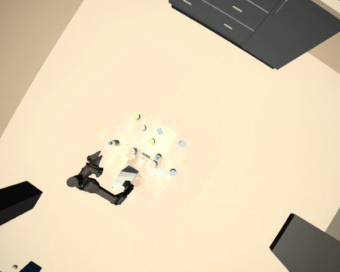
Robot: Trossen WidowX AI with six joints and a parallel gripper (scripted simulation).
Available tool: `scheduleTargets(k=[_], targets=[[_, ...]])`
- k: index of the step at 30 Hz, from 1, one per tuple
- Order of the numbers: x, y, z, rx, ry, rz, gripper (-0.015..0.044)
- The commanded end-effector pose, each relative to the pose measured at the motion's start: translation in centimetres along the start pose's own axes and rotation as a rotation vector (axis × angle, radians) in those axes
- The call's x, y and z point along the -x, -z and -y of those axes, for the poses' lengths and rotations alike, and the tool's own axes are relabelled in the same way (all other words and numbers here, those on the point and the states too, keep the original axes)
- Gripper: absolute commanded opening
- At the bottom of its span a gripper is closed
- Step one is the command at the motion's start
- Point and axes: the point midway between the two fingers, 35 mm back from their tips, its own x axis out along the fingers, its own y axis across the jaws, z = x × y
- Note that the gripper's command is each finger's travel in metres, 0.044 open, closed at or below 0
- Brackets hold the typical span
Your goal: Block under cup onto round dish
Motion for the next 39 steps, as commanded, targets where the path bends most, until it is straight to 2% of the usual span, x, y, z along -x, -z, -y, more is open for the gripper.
scheduleTargets(k=[1, 2, 18, 39], targets=[[0.0, -0.1, 0.0, 0.006, 0.001, 0.000, 0.0426], [-0.1, -0.2, 0.0, 0.022, 0.003, -0.002, 0.0440], [-1.1, -6.8, 2.0, 0.559, 0.100, -0.046, 0.0440], [-1.0, -18.3, 6.7, 1.252, 0.270, -0.146, 0.0440]])
